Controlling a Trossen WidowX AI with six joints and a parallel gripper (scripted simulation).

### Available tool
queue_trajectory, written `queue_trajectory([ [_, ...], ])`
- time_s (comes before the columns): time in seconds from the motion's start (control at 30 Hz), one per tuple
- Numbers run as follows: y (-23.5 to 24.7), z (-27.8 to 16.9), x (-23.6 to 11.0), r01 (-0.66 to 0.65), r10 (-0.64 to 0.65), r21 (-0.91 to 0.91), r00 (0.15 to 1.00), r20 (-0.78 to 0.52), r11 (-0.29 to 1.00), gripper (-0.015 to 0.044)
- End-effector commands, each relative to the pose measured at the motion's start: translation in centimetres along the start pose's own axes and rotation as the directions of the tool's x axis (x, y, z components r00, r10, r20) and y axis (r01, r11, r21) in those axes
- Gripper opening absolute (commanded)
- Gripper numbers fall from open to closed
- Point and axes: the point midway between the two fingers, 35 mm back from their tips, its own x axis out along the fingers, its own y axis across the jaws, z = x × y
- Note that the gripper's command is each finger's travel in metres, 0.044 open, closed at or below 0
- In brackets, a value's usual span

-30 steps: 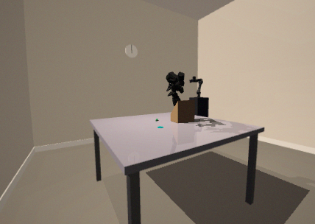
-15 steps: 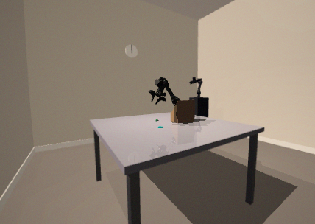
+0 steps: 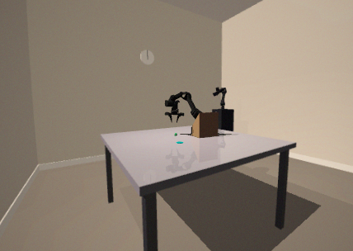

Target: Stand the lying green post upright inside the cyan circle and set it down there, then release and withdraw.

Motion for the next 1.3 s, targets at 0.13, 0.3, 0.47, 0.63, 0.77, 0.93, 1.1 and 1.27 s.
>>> queue_trajectory([
  [0.13,0.8,-1.1,1.3,-0.048,0.048,0.043,0.999,-0.005,0.998,0.0233],
  [0.3,0.7,-0.6,7.2,-0.053,0.052,0.044,0.999,0.005,0.998,0.0233],
  [0.47,1.3,-1.5,12.1,-0.043,0.043,0.043,0.999,-0.012,0.998,0.0233],
  [0.63,1.4,-1.5,12.2,-0.042,0.043,0.043,0.999,-0.013,0.998,0.0233],
  [0.77,1.4,-1.5,12.2,-0.042,0.043,0.043,0.999,-0.013,0.998,0.0206],
  [0.93,1.4,-1.5,12.2,-0.042,0.043,0.043,0.999,-0.013,0.998,0.0075],
  [1.1,1.4,-1.5,12.2,-0.042,0.043,0.043,0.999,-0.013,0.998,0.0022],
  [1.27,1.3,-1.4,11.7,-0.045,0.045,0.048,0.999,-0.006,0.998,0.0022],
])
